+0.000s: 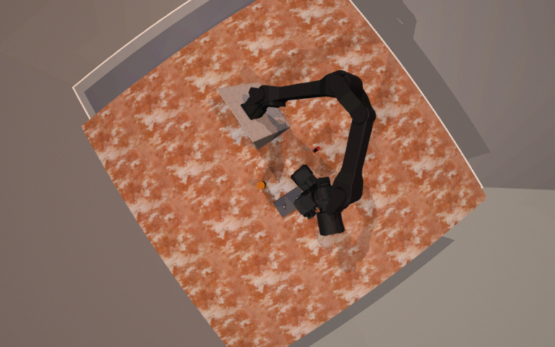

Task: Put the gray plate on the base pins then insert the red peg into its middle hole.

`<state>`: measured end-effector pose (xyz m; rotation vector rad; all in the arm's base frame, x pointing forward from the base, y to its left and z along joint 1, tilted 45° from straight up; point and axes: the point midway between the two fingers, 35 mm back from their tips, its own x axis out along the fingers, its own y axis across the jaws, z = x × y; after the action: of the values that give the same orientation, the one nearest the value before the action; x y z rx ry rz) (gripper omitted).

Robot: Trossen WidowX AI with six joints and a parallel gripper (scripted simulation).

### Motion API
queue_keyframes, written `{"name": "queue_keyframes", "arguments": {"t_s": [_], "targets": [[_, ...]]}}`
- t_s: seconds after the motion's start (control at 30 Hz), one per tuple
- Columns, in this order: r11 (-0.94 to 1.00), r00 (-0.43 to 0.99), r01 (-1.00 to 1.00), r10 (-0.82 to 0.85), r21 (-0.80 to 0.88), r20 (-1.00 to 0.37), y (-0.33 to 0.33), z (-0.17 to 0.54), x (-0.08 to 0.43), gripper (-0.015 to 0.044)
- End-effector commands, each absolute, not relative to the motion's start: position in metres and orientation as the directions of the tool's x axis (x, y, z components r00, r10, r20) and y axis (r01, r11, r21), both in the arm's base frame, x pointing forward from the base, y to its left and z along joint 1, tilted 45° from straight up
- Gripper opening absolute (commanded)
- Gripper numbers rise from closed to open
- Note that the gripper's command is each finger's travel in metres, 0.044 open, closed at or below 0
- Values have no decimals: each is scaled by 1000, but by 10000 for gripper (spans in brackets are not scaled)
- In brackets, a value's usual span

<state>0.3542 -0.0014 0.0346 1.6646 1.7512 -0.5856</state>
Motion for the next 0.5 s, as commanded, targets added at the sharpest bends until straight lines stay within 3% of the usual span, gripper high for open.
{"name": "queue_keyframes", "arguments": {"t_s": [0.0,0.47], "targets": [[80,14,992,698,97,-716,-7,25,355,0],[35,13,998,697,52,-717,-20,-19,358,0]]}}
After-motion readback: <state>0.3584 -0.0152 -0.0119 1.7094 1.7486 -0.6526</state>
